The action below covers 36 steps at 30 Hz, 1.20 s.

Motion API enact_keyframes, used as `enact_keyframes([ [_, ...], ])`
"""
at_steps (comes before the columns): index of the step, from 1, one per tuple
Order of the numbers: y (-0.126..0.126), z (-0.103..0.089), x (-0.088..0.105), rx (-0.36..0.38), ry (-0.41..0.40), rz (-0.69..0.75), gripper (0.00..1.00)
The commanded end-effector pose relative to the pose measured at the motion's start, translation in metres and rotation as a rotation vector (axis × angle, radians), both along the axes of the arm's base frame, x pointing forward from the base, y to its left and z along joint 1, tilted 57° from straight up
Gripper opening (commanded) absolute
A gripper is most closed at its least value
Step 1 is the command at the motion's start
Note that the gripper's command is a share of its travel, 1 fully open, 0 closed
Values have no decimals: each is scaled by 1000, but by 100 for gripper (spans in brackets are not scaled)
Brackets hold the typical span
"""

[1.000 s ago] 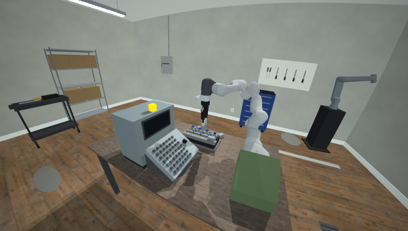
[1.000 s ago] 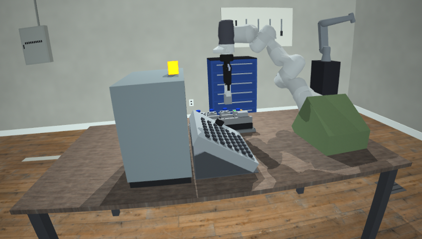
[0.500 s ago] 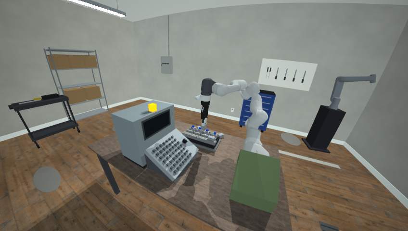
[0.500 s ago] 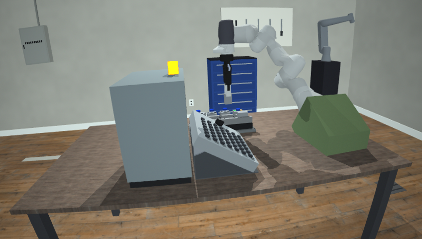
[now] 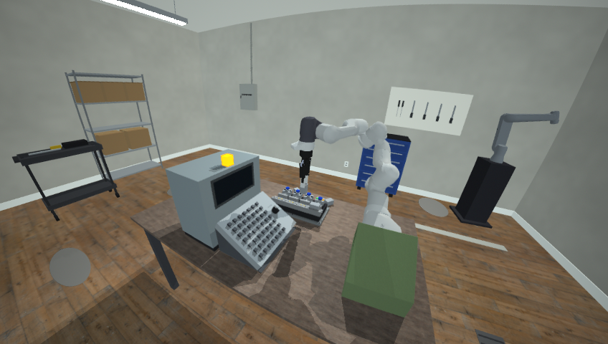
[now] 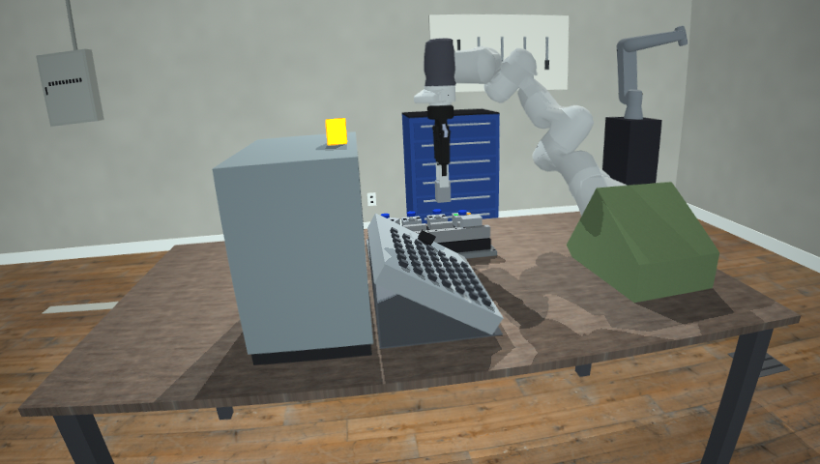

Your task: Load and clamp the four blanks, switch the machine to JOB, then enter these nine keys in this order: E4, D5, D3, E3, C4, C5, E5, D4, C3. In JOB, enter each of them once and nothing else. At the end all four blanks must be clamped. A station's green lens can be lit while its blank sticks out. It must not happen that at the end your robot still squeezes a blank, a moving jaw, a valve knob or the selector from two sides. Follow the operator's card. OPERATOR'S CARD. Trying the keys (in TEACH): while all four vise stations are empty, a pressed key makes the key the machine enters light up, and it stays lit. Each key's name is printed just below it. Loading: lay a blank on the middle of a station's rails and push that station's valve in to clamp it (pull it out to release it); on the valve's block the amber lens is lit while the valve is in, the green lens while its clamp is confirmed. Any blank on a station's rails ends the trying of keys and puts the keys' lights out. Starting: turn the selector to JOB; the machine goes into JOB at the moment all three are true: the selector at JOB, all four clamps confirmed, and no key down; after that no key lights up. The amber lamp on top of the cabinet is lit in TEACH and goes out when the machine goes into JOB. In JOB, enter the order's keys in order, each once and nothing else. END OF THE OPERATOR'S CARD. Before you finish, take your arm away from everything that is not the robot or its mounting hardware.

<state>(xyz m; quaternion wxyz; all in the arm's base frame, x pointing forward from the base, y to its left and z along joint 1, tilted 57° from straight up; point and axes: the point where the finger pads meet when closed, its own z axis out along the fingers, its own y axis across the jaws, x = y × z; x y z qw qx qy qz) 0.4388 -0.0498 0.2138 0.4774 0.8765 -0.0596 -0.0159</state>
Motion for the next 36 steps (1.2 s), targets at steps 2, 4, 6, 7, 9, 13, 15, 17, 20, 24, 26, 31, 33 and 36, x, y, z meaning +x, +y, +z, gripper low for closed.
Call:
enact_keyframes([
  [2, 3, 0, -1, 2, 4, 4, 0],
  [4, 3, 0, -1, 2, 4, 4, 0],
  [6, 3, 0, -1, 2, 4, 4, 0],
  [7, 3, 0, -1, 2, 4, 4, 0],
  [9, 3, 0, -1, 2, 4, 4, 0],
  [13, 3, 0, -1, 2, 4, 4, 0],
  [15, 3, 0, -1, 2, 4, 4, 0],
  [17, 3, 0, -1, 2, 3, 4, 0],
  [20, 2, 0, -1, 2, 3, 4, 0],
  [24, 2, 0, -1, 2, 3, 4, 0],
  [26, 1, -1, -1, 2, 3, 4, 0],
  [31, 0, -2, -1, 2, 2, 3, 0],
  [33, -2, -2, -2, 2, 2, 3, 0],
  [36, -4, -4, -2, 2, 2, 3, 0],
])
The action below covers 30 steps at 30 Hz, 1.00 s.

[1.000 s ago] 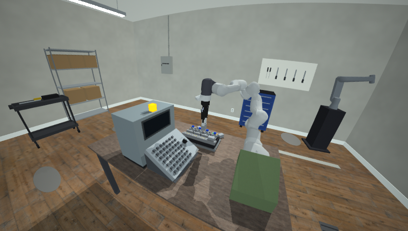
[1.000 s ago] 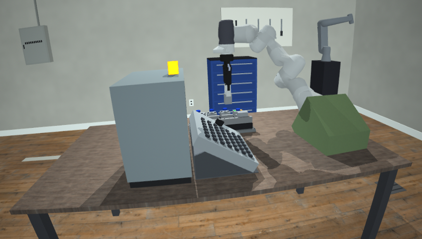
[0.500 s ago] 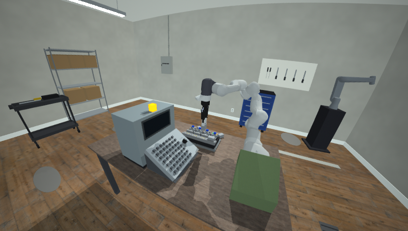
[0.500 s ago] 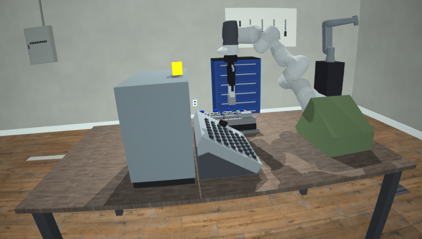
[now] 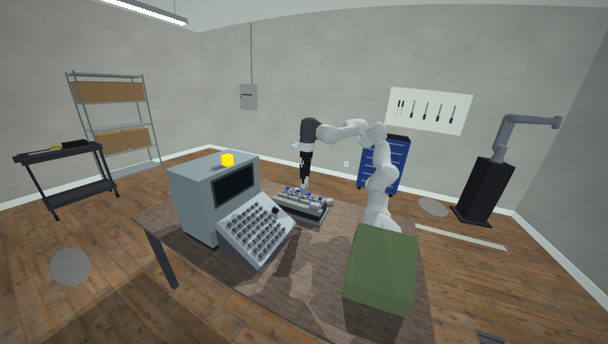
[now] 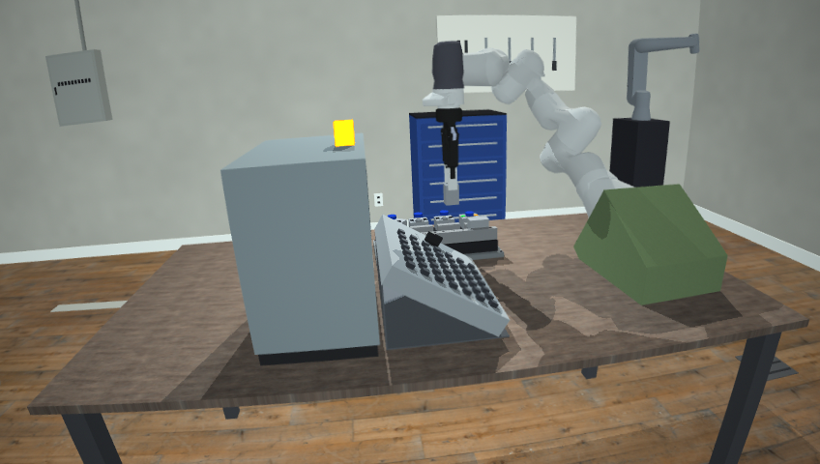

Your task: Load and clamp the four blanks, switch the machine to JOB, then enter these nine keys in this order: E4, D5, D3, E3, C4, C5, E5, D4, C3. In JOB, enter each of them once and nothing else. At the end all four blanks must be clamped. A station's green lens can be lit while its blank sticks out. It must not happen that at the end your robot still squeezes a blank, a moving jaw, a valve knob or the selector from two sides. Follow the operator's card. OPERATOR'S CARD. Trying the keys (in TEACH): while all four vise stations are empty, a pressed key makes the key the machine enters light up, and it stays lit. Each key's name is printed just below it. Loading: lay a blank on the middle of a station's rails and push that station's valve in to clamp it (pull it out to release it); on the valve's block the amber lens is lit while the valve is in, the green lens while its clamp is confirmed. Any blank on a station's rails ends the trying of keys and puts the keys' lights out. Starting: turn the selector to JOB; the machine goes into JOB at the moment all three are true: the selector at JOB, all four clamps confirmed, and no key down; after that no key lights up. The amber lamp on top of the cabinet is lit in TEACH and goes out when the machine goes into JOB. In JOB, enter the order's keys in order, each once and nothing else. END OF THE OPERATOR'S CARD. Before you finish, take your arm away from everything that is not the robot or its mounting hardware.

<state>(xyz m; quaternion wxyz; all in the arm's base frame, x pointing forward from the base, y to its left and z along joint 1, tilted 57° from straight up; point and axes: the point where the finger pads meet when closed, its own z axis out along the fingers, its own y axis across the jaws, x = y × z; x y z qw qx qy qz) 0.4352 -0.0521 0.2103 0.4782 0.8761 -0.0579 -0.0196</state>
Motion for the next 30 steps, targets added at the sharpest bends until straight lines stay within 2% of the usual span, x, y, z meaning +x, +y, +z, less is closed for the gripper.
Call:
enact_keyframes([
  [1, -2, -1, 2, 4, -6, 3, 0],
  [30, -31, -20, -2, 4, -6, 3, 0],
])
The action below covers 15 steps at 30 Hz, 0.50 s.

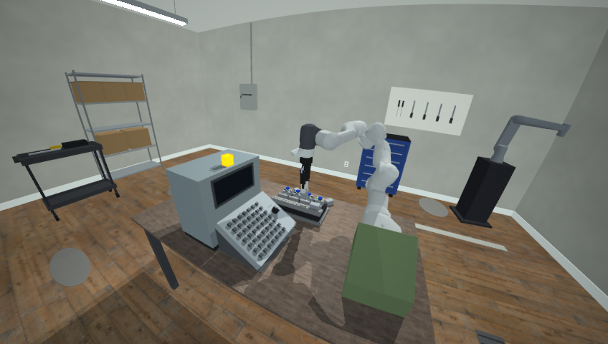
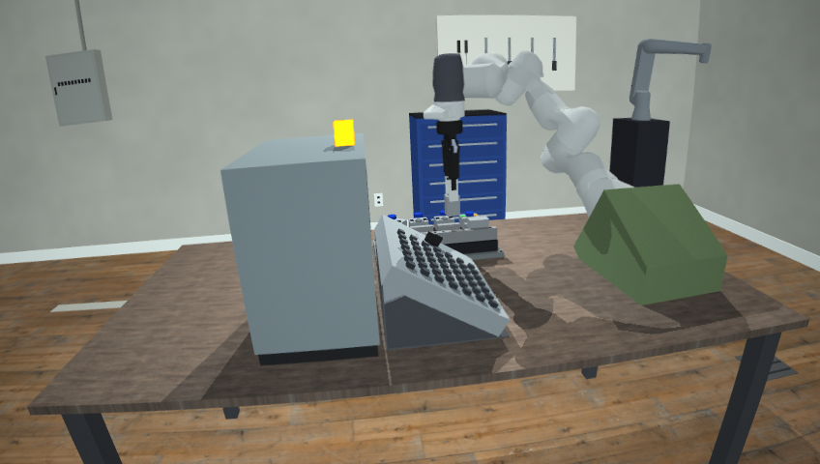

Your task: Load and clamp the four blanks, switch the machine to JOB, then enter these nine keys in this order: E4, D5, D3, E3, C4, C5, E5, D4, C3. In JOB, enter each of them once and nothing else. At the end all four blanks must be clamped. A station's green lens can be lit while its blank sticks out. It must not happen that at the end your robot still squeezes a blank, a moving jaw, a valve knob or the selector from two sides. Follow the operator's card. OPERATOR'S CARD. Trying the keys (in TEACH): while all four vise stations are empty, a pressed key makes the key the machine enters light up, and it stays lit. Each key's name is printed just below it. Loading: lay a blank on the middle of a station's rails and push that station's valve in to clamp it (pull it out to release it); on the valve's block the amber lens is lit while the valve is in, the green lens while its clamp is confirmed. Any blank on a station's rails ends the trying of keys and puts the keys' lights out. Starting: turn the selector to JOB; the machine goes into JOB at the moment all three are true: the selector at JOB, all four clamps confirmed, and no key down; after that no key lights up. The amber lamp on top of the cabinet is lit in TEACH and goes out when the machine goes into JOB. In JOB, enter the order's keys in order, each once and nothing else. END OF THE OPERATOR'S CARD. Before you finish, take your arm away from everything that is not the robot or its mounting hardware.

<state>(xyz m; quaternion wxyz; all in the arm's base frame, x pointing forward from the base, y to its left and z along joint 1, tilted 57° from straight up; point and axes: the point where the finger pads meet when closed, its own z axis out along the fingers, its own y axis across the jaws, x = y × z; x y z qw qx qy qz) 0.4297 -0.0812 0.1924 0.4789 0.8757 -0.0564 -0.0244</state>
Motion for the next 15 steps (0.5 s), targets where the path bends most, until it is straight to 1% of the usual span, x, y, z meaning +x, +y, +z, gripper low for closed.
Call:
enact_keyframes([
  [1, -4, -3, 4, 5, -16, 5, 0],
  [15, -20, -13, 2, 5, -16, 5, 0],
])
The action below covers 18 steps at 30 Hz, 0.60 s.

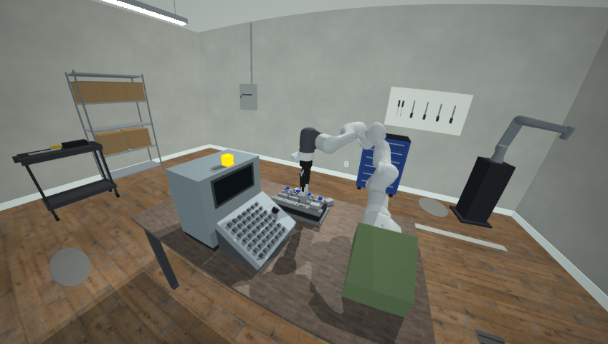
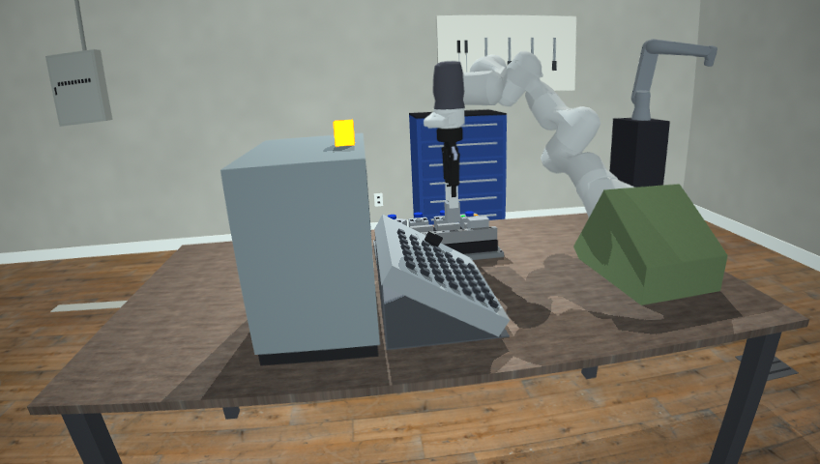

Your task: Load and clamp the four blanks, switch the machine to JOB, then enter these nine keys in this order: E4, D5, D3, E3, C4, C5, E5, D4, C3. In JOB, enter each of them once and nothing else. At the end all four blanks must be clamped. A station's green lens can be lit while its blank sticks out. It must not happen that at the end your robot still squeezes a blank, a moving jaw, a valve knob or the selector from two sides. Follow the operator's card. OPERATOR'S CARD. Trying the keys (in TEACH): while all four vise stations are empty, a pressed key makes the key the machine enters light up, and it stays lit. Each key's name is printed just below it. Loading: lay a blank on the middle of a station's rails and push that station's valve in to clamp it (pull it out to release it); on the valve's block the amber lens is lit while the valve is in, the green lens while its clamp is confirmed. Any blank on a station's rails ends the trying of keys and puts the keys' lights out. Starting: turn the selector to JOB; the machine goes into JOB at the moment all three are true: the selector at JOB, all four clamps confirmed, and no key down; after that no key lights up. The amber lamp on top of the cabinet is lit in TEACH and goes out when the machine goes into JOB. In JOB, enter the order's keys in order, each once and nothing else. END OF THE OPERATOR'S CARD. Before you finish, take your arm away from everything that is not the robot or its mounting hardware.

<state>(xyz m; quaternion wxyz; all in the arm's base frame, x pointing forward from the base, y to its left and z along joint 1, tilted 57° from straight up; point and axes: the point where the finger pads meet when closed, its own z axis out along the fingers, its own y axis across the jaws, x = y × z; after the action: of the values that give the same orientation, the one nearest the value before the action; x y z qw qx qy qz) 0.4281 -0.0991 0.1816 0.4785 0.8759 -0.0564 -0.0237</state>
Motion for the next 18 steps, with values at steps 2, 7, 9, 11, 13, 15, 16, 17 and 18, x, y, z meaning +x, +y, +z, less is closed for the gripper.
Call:
enact_keyframes([
  [2, -4, -4, 3, 4, -15, 5, 0],
  [7, -9, -7, 3, 4, -15, 5, 0],
  [9, -9, -7, 3, 4, -15, 5, 0],
  [11, -11, -8, 2, 4, -15, 5, 0],
  [13, -13, -9, 2, 4, -15, 5, 0],
  [15, -14, -10, 2, 4, -15, 5, 0],
  [16, -14, -10, 2, 4, -15, 5, 0],
  [17, -15, -10, 2, 4, -15, 5, 0],
  [18, -15, -11, 2, 4, -15, 5, 0],
])
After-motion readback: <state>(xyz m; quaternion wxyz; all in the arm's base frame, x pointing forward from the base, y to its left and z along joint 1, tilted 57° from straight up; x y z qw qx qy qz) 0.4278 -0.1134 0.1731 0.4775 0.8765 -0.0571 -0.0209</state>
